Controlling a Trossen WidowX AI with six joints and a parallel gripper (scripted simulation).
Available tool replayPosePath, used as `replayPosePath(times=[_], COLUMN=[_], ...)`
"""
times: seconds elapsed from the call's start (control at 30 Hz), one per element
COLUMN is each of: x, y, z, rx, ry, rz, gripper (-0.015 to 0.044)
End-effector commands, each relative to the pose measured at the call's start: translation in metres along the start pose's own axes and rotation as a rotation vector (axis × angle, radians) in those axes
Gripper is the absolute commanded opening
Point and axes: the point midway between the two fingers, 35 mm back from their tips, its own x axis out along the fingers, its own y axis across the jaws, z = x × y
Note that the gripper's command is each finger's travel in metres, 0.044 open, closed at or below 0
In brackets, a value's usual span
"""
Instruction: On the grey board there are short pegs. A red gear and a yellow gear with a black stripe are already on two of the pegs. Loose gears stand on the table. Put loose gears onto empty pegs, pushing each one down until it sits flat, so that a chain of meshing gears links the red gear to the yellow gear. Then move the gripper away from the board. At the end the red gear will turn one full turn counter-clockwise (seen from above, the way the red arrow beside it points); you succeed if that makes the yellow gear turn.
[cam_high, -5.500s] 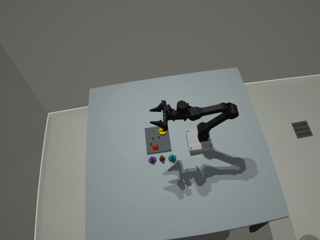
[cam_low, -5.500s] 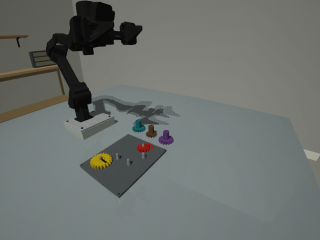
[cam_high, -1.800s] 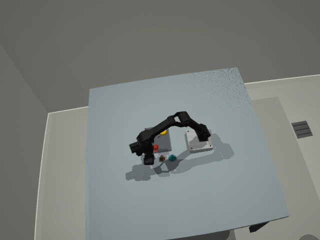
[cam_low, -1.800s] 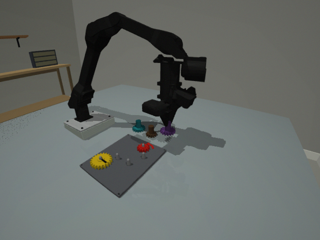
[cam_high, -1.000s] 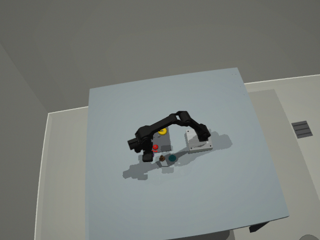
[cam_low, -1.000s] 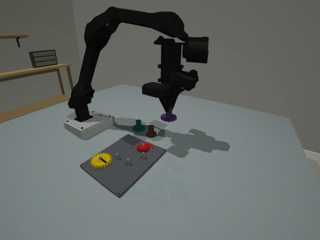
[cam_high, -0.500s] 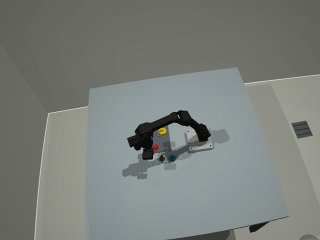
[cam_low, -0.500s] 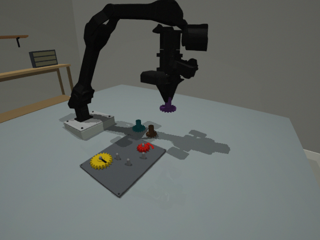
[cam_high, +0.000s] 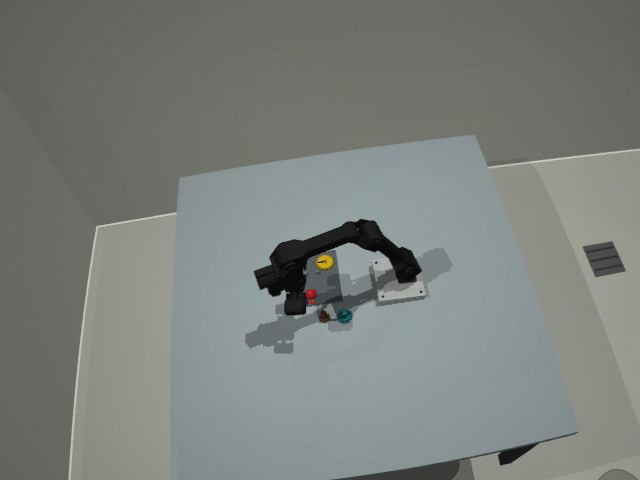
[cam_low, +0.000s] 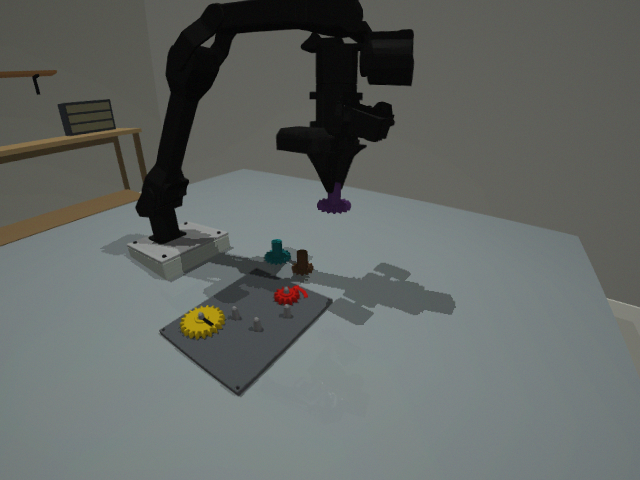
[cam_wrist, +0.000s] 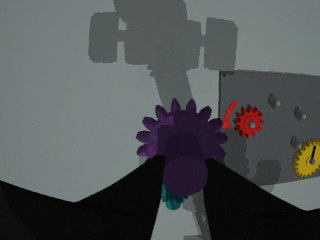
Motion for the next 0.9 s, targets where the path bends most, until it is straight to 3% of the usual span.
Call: replayPosePath(times=[0.0,0.87], x=[0.005,0.042], y=[-0.008,-0.066], z=[0.003,0.016], rx=[0.0,0.001], ry=[0.0,-0.002], rz=[0.0,-0.005], gripper=[0.0,0.0])
